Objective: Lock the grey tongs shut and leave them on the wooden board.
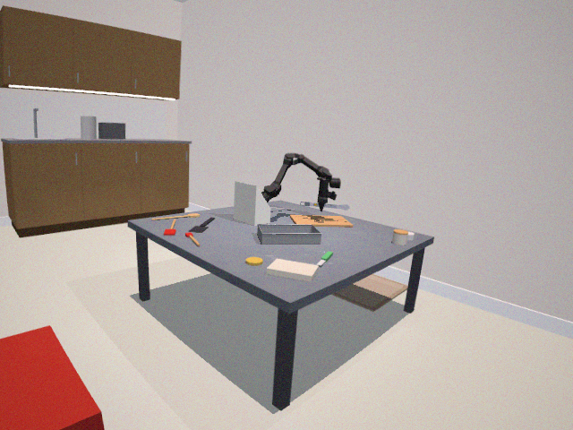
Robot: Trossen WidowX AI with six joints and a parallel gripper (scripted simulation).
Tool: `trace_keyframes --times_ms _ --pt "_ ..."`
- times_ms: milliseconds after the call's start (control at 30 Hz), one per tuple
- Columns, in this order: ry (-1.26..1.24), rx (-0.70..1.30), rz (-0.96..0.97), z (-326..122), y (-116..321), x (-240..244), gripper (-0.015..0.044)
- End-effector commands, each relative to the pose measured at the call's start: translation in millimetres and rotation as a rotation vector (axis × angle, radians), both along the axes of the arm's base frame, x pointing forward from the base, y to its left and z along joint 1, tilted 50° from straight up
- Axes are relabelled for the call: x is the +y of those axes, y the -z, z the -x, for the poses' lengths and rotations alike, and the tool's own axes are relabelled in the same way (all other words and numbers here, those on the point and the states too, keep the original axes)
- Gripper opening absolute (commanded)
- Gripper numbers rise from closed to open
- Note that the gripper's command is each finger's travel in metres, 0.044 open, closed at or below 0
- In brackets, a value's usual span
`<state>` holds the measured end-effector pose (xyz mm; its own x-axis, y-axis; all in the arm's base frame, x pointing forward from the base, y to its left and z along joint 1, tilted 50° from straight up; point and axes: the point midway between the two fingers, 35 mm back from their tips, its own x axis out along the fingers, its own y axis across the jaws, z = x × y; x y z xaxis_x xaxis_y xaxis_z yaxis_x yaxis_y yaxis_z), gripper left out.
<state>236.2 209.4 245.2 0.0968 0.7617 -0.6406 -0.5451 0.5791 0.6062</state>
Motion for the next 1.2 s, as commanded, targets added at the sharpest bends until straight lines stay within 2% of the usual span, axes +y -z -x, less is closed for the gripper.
trace_keyframes --times_ms 0,600,1167 --pt "0.008 0.002 0.001 -1 4 4 -0.015" --pt "0.009 0.003 -0.005 -1 16 20 -0.015" --pt "0.001 0.001 -0.005 0 16 20 0.0296"
